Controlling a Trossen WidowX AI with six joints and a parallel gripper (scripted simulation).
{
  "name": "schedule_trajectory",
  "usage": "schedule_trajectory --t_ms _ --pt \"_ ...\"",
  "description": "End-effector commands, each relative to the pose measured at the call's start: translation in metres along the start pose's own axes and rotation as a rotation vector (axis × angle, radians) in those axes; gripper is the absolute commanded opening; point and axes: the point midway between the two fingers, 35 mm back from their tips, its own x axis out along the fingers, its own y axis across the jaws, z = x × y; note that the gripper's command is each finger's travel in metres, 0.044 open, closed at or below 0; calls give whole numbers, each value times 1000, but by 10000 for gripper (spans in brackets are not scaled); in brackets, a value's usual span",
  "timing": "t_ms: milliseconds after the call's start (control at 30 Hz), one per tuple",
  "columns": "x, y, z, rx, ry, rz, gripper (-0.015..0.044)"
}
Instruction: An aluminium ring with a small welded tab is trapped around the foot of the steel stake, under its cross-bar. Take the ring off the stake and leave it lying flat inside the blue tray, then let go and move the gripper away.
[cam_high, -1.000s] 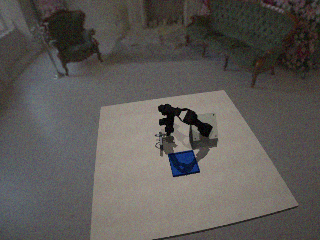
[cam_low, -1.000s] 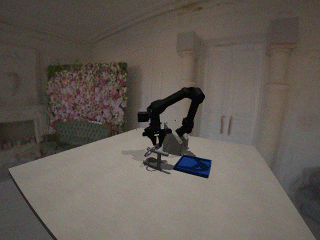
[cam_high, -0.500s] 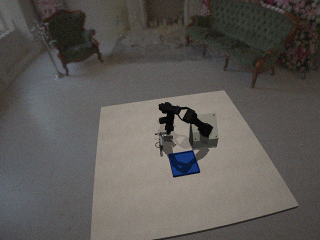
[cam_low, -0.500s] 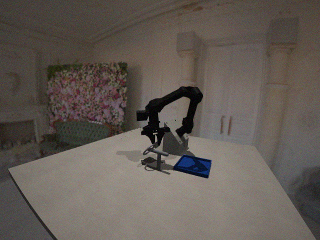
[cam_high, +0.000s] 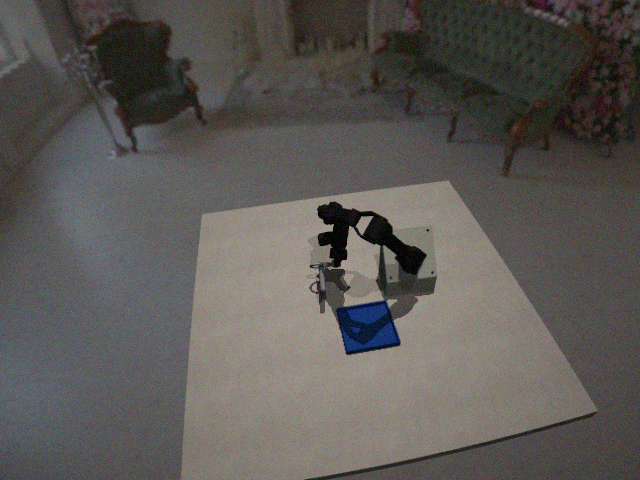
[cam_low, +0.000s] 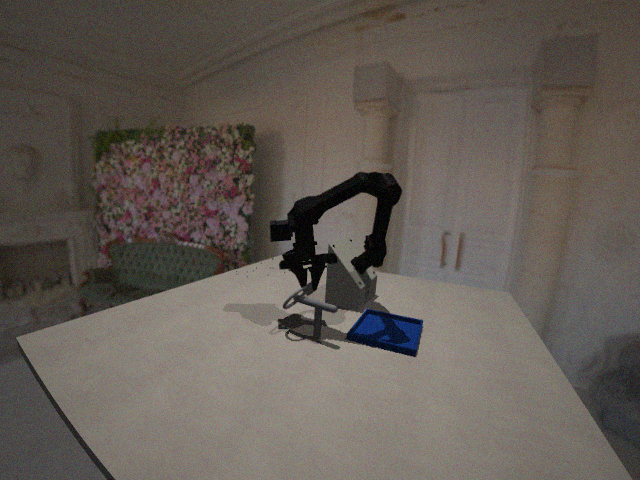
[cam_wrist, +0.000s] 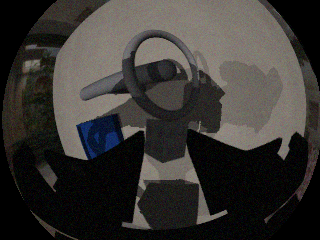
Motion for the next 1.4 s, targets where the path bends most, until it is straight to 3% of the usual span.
schedule_trajectory --t_ms 0,1367 --pt "-1 -3 1 -6 1 -2 0" --pt "-10 -30 5 -7 0 -4 0"
